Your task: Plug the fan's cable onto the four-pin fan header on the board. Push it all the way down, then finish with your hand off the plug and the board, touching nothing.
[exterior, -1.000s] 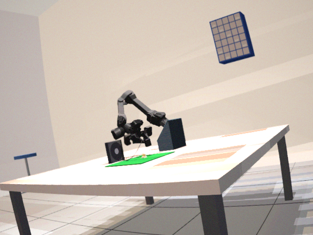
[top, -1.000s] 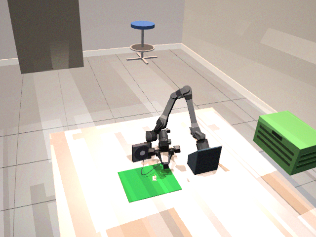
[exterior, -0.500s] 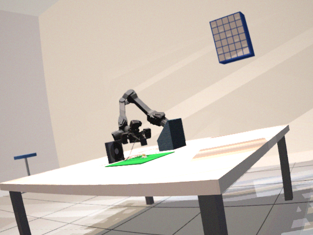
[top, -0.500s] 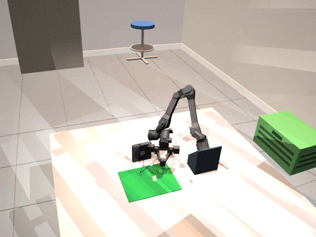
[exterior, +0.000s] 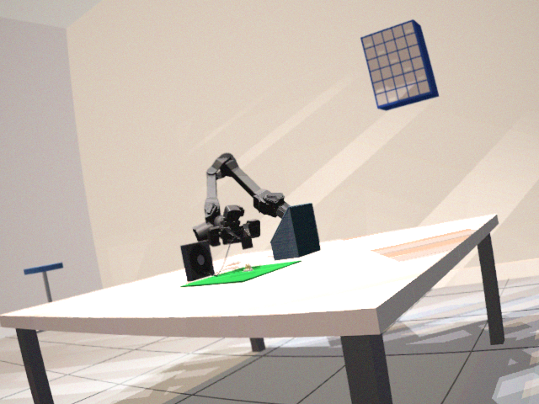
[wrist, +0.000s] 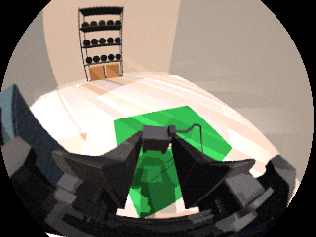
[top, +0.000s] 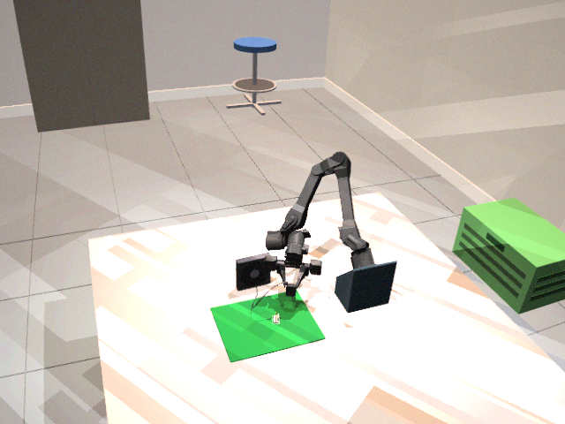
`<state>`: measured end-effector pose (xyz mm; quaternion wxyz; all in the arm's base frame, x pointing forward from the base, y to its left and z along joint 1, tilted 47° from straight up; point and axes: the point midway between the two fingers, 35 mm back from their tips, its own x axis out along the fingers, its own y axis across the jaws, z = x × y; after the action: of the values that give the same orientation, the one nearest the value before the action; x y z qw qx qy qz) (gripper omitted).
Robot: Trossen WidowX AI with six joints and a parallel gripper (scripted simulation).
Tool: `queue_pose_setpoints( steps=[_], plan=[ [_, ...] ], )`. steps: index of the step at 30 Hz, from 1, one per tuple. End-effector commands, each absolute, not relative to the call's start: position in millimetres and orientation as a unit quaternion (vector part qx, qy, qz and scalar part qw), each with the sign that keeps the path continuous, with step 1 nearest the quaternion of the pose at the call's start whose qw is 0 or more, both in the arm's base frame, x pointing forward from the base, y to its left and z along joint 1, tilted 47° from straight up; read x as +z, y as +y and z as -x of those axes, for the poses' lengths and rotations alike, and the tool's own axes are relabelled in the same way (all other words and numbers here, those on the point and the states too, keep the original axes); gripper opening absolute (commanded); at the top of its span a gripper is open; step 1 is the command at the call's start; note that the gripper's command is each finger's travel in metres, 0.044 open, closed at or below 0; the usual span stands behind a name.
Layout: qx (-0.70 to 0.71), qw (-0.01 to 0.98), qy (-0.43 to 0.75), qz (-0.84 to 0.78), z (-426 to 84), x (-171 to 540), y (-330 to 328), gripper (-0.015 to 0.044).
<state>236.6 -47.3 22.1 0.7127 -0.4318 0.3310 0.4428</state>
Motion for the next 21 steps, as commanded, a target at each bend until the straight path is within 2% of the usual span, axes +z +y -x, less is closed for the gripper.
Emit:
queue_pose_setpoints(
  steps=[1, 21],
  plan=[
    [0.442, 0.713, 0.334, 0.430, -236.2, 22.2, -47.3, 0.0000],
    [0.443, 0.712, 0.329, 0.434, -236.3, 20.0, -47.8, 0.0000]
  ],
)
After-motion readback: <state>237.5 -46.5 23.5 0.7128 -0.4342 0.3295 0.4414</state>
